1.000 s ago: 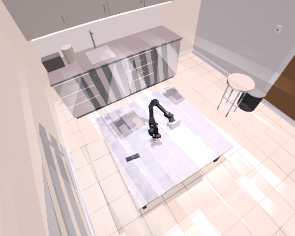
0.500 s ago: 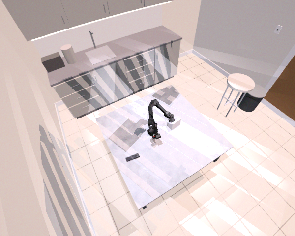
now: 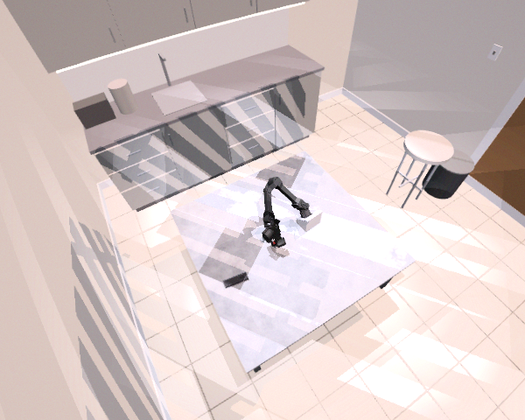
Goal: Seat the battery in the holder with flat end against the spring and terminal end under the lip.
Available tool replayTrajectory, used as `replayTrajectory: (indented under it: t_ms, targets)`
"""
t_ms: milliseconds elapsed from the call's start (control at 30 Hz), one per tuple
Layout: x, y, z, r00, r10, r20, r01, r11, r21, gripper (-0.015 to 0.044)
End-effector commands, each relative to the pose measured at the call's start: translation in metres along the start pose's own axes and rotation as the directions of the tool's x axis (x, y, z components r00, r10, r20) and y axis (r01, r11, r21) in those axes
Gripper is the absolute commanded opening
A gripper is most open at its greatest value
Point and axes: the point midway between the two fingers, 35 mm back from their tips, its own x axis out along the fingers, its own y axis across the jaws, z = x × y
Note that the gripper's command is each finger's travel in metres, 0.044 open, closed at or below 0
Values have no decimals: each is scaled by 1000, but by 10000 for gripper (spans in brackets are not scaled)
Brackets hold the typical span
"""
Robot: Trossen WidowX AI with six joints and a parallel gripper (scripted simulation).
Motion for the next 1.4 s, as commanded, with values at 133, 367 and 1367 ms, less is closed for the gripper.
replayTrajectory:
  t_ms: [133,367,1367]
  targets:
    - [0,-1,2,1000,-1,5,1,1000,2,59]
    - [0,-1,2,1000,1,4,-1,1000,2,59]
    - [-86,9,-4,1000,5,-1,-5,1000,3,440]
